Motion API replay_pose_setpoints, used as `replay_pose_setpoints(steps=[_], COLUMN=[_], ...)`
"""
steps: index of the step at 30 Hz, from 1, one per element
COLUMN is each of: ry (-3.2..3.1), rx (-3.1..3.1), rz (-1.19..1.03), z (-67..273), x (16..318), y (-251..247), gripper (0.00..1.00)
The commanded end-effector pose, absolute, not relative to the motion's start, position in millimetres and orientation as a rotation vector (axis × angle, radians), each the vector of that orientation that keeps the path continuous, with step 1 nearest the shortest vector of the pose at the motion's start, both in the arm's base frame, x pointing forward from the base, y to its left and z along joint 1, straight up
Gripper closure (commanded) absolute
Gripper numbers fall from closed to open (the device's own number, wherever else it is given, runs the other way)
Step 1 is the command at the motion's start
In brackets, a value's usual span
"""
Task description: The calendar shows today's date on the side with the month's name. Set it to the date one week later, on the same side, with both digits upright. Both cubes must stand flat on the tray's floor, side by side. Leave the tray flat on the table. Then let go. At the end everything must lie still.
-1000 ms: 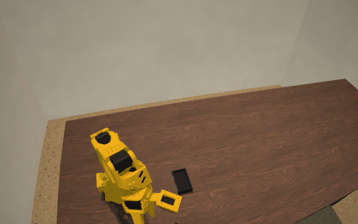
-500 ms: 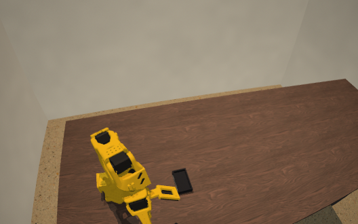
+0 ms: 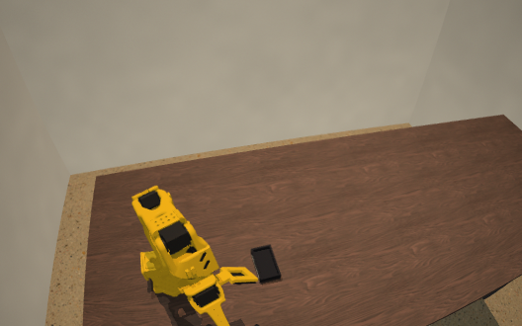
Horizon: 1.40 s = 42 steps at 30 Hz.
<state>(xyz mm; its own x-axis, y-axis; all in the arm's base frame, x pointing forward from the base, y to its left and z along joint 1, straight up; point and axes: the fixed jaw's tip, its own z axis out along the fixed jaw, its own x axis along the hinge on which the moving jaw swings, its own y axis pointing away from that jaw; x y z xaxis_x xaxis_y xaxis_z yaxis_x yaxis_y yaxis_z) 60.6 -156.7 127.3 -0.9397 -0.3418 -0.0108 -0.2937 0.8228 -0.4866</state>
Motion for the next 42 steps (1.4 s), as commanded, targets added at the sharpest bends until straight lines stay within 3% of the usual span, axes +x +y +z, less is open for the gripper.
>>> replay_pose_setpoints(steps=[1, 18, 36, 42], ry=[2.884, 2.899, 3.056, 3.069], rx=[-0.555, -0.592, -0.624, -0.626], rz=[-0.819, -0.781, -0.173, -0.082], z=[132.1, 127.7, 71.3, 63.6], x=[59.3, 59.0, 56.2, 55.1], y=[-159.1, -159.4, -151.8, -148.9], gripper=[0.65, 0.65, 0.65, 0.65])
